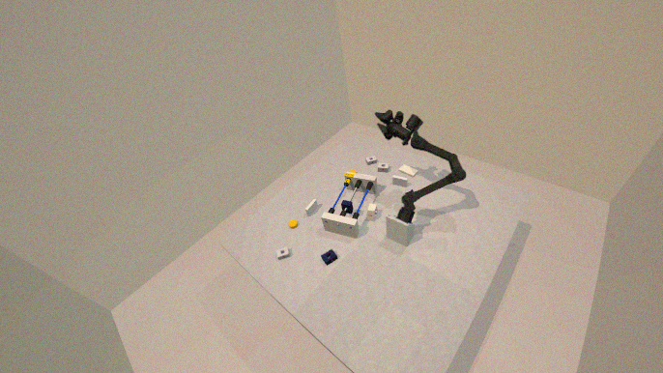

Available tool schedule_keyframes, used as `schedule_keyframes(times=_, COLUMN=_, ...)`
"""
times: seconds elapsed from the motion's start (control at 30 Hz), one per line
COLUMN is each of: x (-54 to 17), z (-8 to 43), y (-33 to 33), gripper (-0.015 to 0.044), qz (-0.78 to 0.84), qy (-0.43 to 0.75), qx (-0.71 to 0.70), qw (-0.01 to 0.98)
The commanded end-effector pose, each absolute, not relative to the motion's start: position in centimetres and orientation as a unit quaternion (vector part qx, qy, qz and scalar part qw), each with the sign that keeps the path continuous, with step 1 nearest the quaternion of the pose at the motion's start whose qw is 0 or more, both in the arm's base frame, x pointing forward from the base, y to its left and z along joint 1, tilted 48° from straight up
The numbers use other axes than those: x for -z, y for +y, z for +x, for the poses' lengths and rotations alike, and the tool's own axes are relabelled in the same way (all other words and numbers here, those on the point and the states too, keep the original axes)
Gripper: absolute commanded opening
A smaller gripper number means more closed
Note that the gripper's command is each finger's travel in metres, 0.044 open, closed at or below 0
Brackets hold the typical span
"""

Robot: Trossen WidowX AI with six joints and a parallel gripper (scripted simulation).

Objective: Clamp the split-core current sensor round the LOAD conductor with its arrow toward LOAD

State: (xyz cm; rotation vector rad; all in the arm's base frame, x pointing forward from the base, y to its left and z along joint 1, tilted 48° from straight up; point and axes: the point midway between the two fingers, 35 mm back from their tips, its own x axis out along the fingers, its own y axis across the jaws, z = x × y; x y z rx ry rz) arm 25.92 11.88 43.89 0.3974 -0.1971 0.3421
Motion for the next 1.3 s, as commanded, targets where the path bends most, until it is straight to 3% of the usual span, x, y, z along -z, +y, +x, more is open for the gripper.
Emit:
schedule_keyframes(times=0.0, x=-39.7, z=28.9, y=8.3, gripper=0.044, qz=0.117, qy=-0.08, qx=-0.107, qw=0.984)
schedule_keyframes(times=0.3, x=-32.3, z=31.6, y=0.0, gripper=0.044, qz=0.0, qy=-0.025, qx=0.0, qw=1.0)
schedule_keyframes(times=0.53, x=-31.8, z=32.2, y=0.1, gripper=0.044, qz=0.004, qy=-0.004, qx=0.008, qw=1.0)
schedule_keyframes(times=0.77, x=-25.7, z=37.3, y=1.7, gripper=0.044, qz=-0.014, qy=0.201, qx=0.096, qw=0.975)
schedule_keyframes(times=1.03, x=-19.8, z=39.5, y=5.3, gripper=0.044, qz=-0.166, qy=0.363, qx=0.199, qw=0.895)
schedule_keyframes(times=1.27, x=-18.0, z=39.9, y=8.1, gripper=0.044, qz=-0.295, qy=0.395, qx=0.243, qw=0.836)
